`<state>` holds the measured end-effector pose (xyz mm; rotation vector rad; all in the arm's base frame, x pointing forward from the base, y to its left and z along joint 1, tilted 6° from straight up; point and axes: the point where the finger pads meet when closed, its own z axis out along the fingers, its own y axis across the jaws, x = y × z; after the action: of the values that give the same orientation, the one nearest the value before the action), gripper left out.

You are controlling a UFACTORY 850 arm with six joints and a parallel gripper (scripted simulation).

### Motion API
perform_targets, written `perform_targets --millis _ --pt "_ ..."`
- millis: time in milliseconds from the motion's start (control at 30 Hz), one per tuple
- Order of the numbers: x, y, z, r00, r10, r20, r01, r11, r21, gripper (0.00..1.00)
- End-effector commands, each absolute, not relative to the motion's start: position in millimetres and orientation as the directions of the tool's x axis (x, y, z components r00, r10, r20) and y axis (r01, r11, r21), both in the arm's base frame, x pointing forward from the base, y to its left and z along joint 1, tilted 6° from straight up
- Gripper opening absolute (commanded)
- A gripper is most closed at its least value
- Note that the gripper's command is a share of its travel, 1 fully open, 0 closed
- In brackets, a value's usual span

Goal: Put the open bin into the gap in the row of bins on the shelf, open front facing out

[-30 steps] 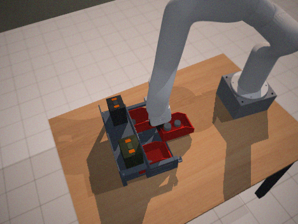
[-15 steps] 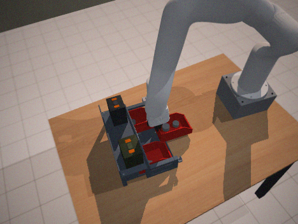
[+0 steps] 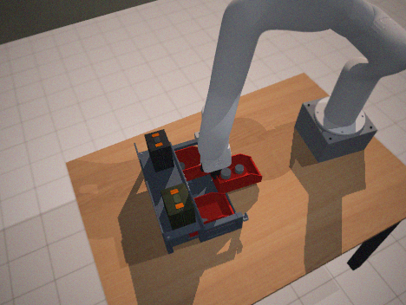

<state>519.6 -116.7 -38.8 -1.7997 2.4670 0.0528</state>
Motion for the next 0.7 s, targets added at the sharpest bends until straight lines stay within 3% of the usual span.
perform_targets --millis 0,667 --pt "520.5 -116.8 -38.3 -0.302 -0.948 -0.097 -0.951 0.307 -0.037 0.00" --pt "519.5 -116.5 -38.5 -0.302 -0.948 -0.095 -0.949 0.309 -0.064 0.00"
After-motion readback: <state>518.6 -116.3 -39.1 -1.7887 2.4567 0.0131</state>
